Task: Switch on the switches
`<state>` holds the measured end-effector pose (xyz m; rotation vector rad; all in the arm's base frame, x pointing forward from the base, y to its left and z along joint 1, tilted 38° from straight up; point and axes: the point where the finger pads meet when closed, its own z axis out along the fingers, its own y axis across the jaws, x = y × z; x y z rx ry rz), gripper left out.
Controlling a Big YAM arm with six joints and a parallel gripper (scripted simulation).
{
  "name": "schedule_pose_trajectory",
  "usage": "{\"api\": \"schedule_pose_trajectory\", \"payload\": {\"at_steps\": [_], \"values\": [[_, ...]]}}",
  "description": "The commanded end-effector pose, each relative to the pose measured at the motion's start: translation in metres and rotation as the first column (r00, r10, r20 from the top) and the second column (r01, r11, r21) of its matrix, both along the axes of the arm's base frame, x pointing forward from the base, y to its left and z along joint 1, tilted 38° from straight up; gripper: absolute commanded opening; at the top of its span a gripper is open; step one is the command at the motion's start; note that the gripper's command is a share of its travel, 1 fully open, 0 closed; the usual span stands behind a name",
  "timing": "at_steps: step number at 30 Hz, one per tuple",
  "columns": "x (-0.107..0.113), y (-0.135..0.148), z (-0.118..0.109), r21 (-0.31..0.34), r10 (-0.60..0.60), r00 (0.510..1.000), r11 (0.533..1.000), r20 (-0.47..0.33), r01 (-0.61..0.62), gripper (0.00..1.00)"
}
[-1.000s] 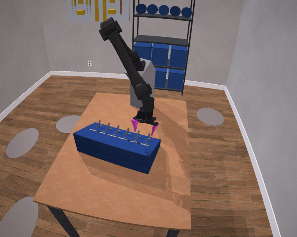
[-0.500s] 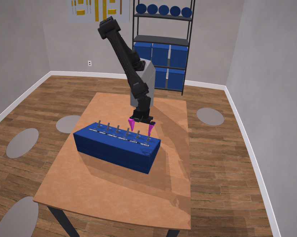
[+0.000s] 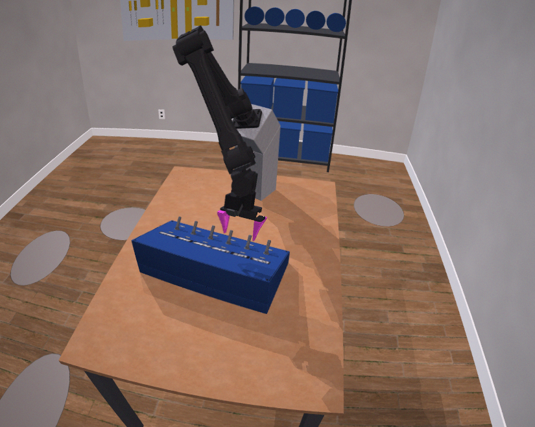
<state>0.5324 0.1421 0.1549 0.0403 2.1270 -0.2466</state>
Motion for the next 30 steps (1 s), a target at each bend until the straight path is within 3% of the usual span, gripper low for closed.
{"api": "schedule_pose_trajectory", "payload": {"at_steps": [1,30], "values": [[0.0011,-0.0100,0.0183,0.000,0.002,0.999,1.000,0.040,-0.002,1.00],[-0.0013,-0.0047,0.0135,-0.006,0.017,0.999,1.000,0.031,-0.017,1.00]]}}
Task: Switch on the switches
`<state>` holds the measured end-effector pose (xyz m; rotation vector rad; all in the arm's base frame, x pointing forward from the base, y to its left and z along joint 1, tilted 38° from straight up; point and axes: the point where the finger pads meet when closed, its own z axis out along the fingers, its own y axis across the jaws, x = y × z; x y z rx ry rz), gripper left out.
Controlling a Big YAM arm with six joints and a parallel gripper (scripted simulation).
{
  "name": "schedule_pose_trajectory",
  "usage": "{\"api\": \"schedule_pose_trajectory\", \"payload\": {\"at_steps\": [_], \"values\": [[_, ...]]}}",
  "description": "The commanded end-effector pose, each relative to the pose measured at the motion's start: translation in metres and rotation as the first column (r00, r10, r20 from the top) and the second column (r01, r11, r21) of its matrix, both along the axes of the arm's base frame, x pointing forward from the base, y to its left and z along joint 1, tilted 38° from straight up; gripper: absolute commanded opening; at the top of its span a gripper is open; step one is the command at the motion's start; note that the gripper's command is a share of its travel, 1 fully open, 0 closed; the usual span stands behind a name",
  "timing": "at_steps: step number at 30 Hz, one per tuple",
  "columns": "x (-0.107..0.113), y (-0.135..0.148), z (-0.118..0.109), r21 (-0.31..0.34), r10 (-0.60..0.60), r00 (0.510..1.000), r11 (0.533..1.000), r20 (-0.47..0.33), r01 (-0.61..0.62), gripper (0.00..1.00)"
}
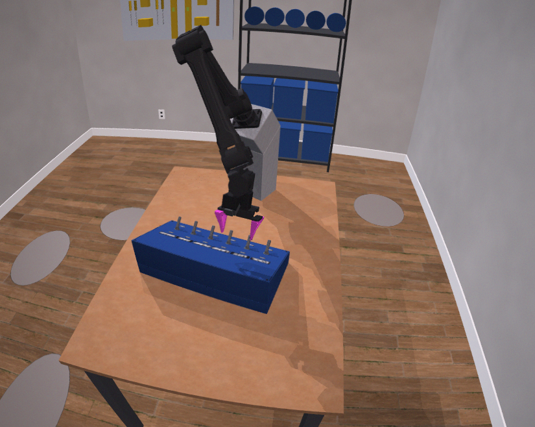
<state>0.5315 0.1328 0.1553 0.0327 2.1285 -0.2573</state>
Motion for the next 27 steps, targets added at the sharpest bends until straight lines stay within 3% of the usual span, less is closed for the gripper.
{"api": "schedule_pose_trajectory", "payload": {"at_steps": [1,27], "values": [[-0.0004,0.0045,0.0131,0.005,0.016,0.999,1.000,0.034,-0.016,1.00],[0.0004,-0.0011,0.0177,0.009,0.008,0.999,1.000,0.042,-0.008,1.00]]}}
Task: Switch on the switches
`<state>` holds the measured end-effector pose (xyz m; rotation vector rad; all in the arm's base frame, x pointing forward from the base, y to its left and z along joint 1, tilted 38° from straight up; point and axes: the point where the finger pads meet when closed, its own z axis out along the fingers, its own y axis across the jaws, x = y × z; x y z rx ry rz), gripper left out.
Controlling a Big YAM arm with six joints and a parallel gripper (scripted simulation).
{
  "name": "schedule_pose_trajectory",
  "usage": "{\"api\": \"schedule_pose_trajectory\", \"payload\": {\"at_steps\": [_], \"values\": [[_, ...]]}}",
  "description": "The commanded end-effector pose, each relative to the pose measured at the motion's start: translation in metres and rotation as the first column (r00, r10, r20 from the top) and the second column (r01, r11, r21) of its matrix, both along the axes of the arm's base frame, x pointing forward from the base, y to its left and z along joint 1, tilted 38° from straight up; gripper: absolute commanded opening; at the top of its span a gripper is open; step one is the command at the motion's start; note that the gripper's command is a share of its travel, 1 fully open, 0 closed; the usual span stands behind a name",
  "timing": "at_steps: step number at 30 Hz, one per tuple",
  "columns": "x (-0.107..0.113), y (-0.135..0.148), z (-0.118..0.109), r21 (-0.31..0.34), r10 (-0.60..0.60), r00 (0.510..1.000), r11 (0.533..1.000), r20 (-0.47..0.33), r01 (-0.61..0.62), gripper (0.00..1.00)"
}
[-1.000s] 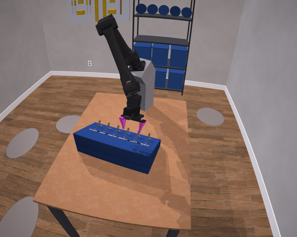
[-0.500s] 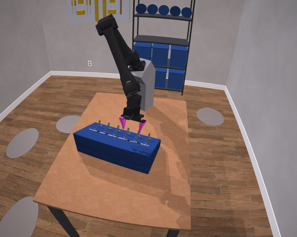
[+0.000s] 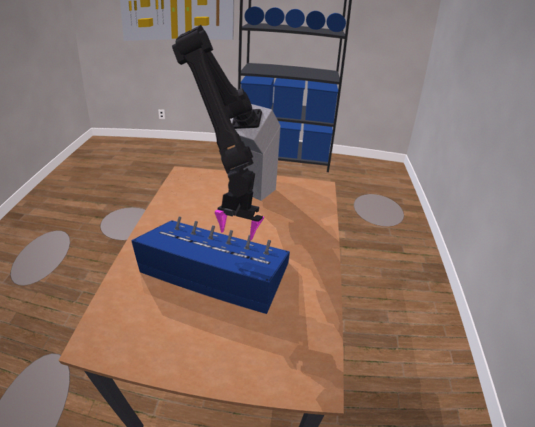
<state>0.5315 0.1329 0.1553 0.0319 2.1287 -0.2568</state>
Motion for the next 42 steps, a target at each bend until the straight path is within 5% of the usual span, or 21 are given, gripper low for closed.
{"api": "schedule_pose_trajectory", "payload": {"at_steps": [1,29,42], "values": [[0.001,-0.006,0.019,0.010,0.000,0.999,1.000,0.044,0.000,1.00],[-0.008,-0.071,0.030,0.003,0.000,0.999,1.000,0.046,0.000,1.00],[-0.009,-0.067,0.026,-0.001,0.014,0.999,1.000,0.037,-0.014,1.00]]}}
